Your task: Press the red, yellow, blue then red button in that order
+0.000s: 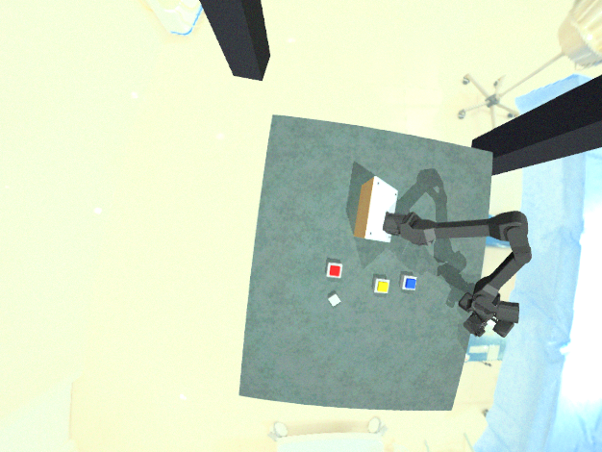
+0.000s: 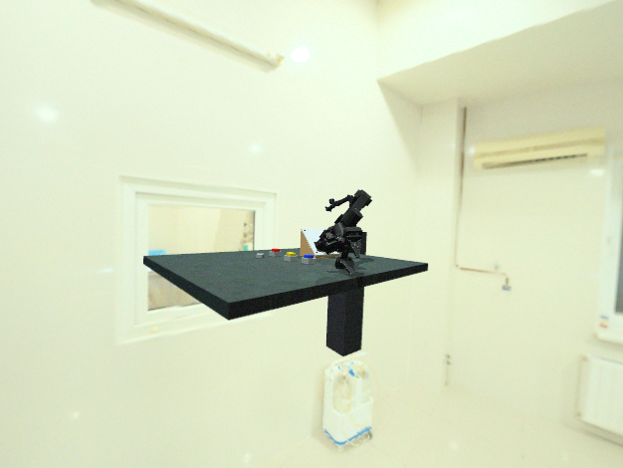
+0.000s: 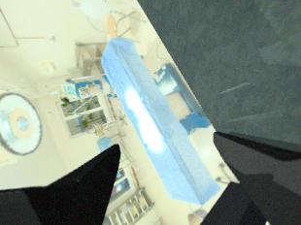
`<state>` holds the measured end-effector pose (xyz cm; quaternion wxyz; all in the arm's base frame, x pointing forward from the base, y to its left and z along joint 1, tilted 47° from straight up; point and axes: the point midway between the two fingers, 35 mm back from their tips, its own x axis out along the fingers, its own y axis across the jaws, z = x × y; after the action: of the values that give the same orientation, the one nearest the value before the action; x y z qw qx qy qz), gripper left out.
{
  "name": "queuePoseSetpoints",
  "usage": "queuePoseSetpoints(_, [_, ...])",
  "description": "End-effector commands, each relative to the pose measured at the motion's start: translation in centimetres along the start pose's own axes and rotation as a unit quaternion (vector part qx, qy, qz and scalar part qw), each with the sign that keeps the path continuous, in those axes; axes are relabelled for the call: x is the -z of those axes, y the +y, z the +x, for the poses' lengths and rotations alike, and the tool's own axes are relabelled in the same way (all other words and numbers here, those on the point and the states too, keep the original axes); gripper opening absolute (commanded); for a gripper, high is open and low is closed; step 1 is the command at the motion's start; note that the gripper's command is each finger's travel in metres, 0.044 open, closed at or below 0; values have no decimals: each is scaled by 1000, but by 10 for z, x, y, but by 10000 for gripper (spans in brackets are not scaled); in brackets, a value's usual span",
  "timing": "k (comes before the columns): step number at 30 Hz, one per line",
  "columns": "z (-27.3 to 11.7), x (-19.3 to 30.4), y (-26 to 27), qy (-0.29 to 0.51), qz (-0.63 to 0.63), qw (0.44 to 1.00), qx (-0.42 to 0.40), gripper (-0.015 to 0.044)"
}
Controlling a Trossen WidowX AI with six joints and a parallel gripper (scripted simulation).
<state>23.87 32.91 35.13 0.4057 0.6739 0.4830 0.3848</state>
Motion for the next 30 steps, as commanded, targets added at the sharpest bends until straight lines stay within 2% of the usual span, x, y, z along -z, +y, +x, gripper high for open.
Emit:
queuePoseSetpoints(1, [0,-2,0,-3,-2,1000,1,400])
queuePoseSetpoints(4, [-6,-35,-7,-46,-32,998,20,400])
queuePoseSetpoints(8, [-33,-114,-24,-143,-97,982,80,400])
queuePoseSetpoints(16, [-119,-238,-67,-259,-197,913,247,400])
queuePoseSetpoints(23, [-210,-298,-108,-274,-230,851,385,400])
queuePoseSetpoints(30, [-309,-322,-153,-225,-230,803,501,400])
